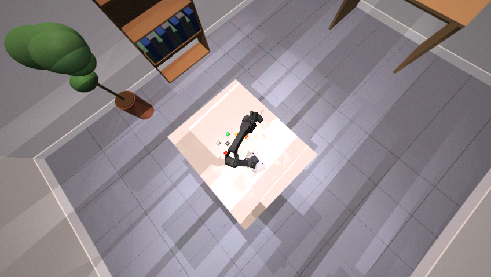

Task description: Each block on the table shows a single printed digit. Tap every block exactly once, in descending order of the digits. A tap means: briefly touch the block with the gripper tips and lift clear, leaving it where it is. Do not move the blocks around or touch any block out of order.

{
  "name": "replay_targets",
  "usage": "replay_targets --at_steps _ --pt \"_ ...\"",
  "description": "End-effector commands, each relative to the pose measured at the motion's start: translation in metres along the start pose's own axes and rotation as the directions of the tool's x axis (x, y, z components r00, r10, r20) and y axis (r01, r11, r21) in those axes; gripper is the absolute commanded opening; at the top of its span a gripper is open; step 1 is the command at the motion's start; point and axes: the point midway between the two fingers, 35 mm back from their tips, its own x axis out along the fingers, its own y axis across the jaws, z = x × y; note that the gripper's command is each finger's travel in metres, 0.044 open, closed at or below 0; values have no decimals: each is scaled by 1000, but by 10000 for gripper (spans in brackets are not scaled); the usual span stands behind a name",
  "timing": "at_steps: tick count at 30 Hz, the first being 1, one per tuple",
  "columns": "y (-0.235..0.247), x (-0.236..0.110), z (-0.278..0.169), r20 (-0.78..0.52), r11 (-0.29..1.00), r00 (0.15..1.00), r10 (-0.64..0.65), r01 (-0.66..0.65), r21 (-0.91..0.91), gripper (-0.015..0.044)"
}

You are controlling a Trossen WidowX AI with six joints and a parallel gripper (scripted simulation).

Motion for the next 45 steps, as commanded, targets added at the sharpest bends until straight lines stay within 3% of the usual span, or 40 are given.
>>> replay_targets --at_steps 1,5,28,35,45 --pt "64 34 -3 -190 963 946 263 -268 0 400" --pt "81 41 -5 -248 942 911 329 -335 17 400" --pt "81 41 -5 -248 942 911 329 -335 17 400" --pt "138 38 61 -245 941 911 333 -339 15 400" --pt "140 38 63 -245 940 910 333 -340 15 400"
